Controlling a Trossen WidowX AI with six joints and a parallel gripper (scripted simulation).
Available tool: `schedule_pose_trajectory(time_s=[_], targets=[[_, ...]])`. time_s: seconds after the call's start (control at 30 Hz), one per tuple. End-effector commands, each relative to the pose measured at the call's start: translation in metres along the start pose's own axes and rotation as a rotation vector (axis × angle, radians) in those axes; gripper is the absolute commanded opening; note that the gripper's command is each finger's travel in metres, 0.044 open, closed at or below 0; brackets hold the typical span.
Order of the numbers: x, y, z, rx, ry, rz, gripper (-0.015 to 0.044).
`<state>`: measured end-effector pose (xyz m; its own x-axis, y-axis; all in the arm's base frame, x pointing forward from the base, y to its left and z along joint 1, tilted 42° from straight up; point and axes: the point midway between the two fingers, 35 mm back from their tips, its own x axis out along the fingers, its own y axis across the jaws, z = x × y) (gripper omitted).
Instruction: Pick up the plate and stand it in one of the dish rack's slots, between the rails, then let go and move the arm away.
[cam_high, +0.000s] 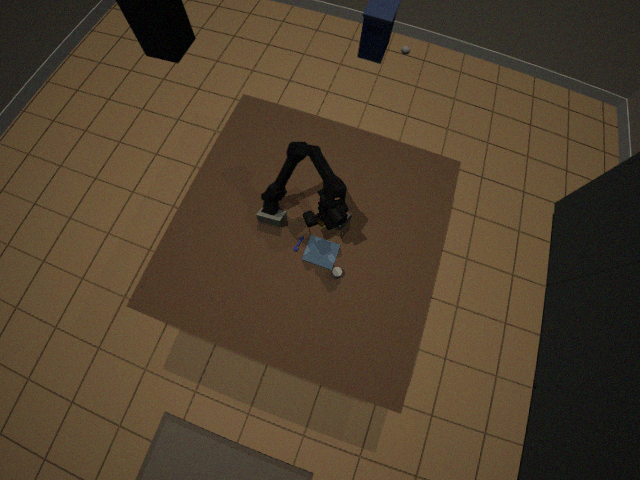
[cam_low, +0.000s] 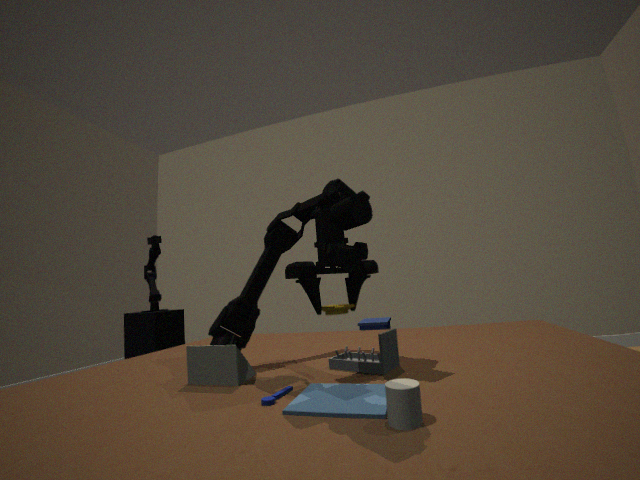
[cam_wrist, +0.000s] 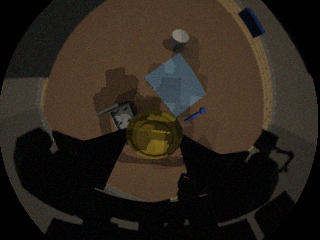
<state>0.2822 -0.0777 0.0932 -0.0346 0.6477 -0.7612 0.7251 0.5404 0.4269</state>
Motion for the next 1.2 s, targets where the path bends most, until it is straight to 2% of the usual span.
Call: schedule_pose_trajectory(time_s=[0.0,0.97,1.17], targets=[[0.0,0.009,-0.017,0.145,0.003,0.006,0.0],[0.006,0.047,-0.126,1.111,0.027,0.013,0.0],[0.007,0.048,-0.132,1.161,0.031,0.013,0.0]])
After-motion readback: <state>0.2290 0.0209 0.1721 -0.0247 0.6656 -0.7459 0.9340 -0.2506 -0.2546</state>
